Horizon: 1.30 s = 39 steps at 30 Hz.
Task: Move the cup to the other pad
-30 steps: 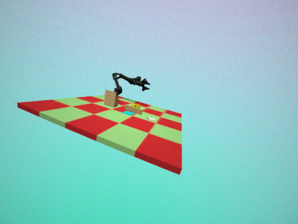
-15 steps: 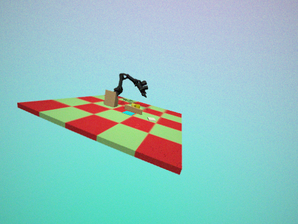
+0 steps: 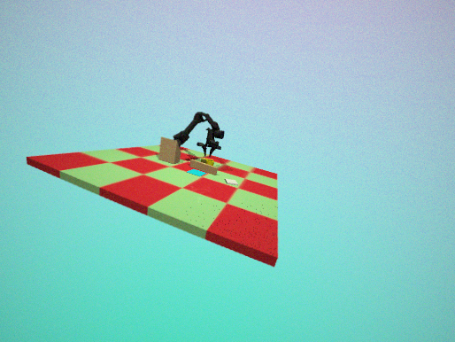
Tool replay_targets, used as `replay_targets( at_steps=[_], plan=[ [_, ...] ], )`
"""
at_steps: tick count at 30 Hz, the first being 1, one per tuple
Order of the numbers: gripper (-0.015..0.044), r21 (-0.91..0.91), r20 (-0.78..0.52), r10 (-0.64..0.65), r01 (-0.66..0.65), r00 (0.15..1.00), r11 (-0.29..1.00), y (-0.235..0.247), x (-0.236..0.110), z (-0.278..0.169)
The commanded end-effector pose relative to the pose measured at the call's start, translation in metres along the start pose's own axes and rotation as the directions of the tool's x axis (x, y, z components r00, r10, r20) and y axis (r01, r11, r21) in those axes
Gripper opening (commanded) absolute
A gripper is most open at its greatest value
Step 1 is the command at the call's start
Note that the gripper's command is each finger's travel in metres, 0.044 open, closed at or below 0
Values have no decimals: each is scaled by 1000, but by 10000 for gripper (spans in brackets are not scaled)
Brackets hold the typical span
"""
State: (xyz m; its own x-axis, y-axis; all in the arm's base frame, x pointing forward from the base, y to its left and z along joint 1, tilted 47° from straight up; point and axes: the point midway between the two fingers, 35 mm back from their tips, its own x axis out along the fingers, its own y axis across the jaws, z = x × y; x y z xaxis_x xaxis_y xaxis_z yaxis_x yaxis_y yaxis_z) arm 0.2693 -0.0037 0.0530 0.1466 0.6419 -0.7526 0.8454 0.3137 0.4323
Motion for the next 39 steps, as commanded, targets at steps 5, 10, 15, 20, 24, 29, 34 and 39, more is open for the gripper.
replay_targets(
  at_steps=[5,10,15,20,24,29,34,39],
  plan=[
    [166,167,-110,9,10,994,986,-2,2,-5],
    [166,167,-110,9,10,994,986,-2,2,-5],
    [166,167,-109,8,10,994,986,-2,6,-5],
    [166,167,-108,8,10,994,986,-1,14,-5],
    [166,167,-107,8,10,994,986,-1,21,-5],
    [166,167,-107,8,10,994,986,-1,29,-6],
    [166,167,-107,8,10,994,986,-1,37,-7],
    [166,167,-108,8,10,994,986,0,45,-8]
  ],
)
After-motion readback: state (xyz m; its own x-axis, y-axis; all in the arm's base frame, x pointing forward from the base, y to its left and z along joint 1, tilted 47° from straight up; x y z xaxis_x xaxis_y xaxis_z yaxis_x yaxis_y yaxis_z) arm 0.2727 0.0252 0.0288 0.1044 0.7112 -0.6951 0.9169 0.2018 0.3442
